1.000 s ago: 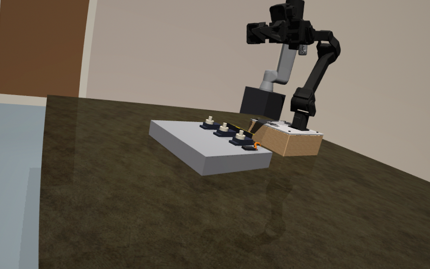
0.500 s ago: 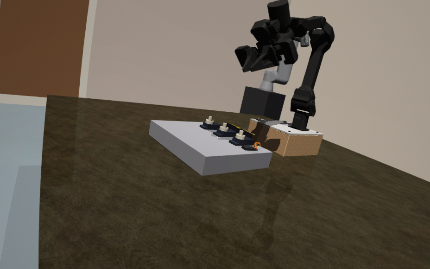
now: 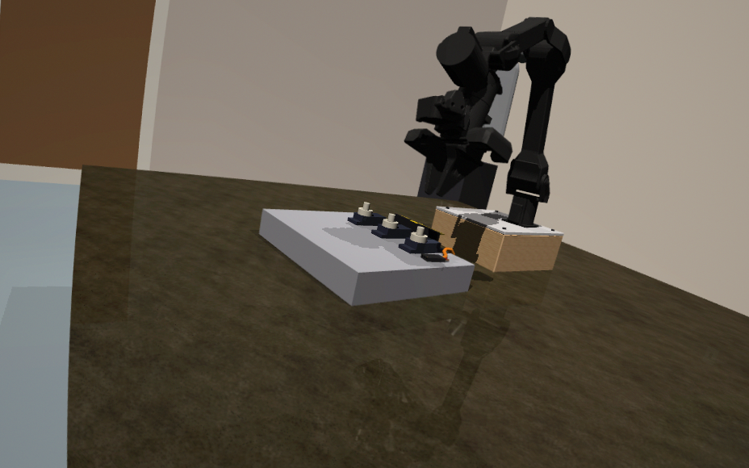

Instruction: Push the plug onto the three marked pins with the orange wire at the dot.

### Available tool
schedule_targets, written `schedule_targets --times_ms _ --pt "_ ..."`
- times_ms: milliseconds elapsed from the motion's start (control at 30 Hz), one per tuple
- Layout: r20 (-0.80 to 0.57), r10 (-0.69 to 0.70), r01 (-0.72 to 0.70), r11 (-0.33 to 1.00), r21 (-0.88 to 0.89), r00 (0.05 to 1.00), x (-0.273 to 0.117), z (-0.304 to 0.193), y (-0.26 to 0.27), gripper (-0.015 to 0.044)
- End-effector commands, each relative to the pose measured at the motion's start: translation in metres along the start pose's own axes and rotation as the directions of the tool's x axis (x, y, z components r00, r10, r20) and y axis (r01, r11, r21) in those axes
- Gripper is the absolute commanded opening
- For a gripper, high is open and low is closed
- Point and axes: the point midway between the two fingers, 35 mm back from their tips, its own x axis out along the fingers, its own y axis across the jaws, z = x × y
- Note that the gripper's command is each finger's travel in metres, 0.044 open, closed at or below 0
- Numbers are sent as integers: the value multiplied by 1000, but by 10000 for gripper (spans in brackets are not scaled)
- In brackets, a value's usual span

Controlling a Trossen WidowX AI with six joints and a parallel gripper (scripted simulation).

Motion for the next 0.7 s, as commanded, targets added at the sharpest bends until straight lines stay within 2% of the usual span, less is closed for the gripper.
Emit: schedule_targets --times_ms 0,267,667 --pt "-109 -43 45 999 17 993 17 -13 1 115" --pt "-326 -136 153 988 27 935 47 -41 2 115" --pt "-331 -138 156 987 27 933 71 -50 -2 115"
